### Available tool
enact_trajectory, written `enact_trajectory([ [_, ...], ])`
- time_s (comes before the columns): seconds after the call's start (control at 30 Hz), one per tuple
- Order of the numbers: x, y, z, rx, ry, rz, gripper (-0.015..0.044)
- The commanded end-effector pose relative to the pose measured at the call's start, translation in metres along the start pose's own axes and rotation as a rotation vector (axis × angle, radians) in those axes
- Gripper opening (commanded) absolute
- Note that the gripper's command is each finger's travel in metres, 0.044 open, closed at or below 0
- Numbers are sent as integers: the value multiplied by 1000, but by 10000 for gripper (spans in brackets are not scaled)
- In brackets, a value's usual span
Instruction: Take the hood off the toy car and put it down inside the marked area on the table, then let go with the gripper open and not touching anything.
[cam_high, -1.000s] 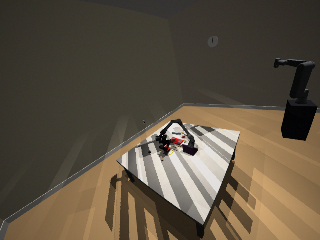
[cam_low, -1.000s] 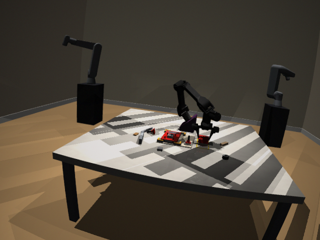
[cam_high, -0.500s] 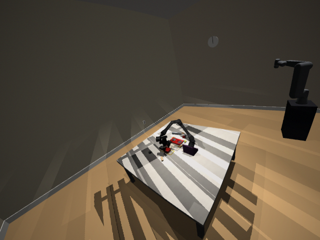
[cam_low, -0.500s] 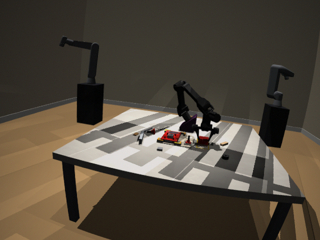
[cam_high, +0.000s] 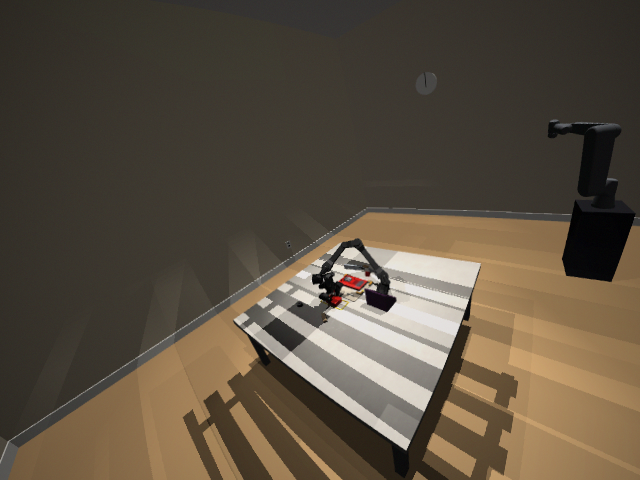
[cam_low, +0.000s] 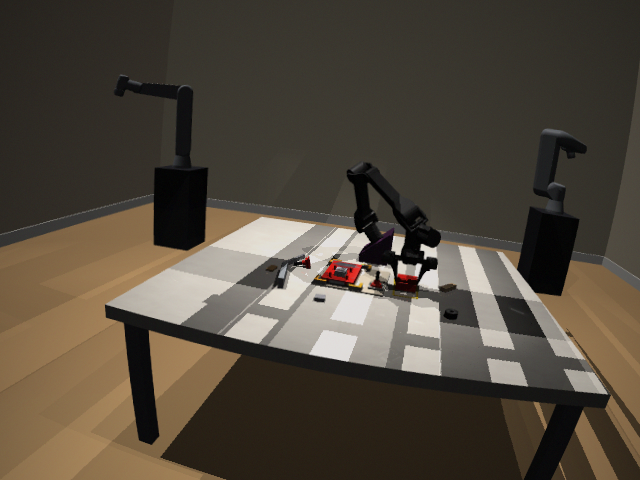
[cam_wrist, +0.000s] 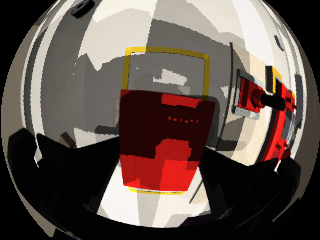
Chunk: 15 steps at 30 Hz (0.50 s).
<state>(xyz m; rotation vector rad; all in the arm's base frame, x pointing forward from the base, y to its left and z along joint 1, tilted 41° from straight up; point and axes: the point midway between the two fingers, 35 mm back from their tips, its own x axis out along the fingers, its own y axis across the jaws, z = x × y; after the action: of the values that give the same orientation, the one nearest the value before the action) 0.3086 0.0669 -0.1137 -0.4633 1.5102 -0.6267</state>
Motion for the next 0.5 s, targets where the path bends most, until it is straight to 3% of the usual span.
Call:
enact_trajectory([
  [0.0, 3, 0, -1, -8, -1, -4, 0],
  [0.1, 4, 0, -1, -8, -1, -4, 0],
  [0.47, 2, 0, 0, 0, 0, 0, 289],
])
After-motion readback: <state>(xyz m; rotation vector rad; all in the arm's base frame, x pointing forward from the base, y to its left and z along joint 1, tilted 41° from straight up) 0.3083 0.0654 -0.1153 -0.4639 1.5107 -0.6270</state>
